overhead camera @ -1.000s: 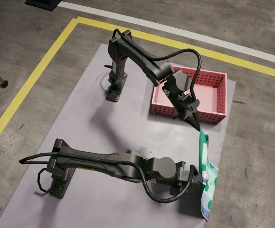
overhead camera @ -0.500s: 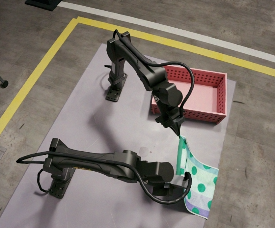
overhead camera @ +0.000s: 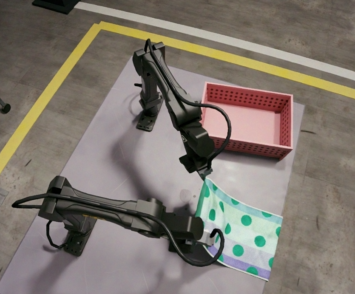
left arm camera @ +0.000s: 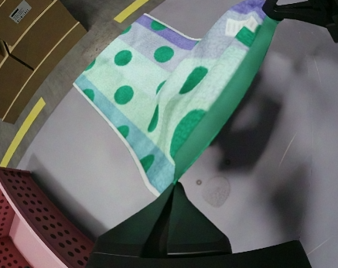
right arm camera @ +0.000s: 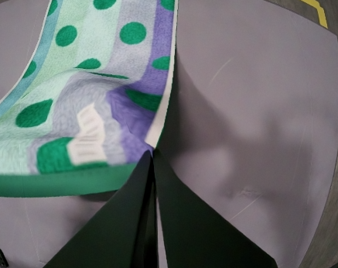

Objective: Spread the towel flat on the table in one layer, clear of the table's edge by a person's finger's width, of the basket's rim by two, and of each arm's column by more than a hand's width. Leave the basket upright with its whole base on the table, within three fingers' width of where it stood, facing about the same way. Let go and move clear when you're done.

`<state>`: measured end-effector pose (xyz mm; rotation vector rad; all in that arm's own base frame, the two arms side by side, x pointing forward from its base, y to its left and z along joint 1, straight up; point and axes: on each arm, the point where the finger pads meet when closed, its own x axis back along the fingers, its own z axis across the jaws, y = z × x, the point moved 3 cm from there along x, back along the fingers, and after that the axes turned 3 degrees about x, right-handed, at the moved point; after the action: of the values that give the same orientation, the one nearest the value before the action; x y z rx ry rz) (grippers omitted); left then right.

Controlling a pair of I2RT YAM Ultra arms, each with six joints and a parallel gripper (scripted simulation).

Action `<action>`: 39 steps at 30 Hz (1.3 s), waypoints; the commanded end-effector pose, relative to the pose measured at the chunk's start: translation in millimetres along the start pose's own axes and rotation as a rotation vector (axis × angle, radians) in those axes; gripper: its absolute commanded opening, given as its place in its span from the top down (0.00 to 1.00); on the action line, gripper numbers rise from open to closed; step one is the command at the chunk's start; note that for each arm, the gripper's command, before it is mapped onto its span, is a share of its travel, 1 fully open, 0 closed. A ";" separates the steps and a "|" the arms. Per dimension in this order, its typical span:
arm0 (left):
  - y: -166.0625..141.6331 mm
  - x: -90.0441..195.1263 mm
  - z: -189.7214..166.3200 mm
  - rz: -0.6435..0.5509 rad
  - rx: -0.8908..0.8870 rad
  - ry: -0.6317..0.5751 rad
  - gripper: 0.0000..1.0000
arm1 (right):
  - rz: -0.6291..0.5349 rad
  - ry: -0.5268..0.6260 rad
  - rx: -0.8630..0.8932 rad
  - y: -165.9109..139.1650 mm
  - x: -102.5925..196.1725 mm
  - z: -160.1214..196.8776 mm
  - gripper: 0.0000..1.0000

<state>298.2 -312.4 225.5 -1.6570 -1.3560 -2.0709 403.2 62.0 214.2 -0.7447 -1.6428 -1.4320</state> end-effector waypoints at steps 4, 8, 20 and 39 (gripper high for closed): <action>-23.8 -5.6 -28.4 -0.063 -0.048 -0.041 1.00 | -0.110 -0.022 -0.008 -24.5 6.6 -6.5 1.00; -39.4 -14.2 -39.2 -0.062 -0.073 -0.055 1.00 | -0.109 -0.023 -0.011 -45.3 0.6 -6.6 1.00; -98.0 -45.9 -82.0 -0.057 -0.175 -0.129 1.00 | -0.107 -0.031 -0.025 -122.8 -21.8 -6.7 1.00; -163.4 -86.8 -122.8 -0.016 -0.290 -0.200 1.00 | -0.105 -0.044 -0.045 -199.1 -43.7 -6.8 1.00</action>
<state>149.7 -335.0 73.9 -2.0064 -1.1431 -2.2445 246.2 25.5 65.0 -0.7830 -1.6428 -1.4749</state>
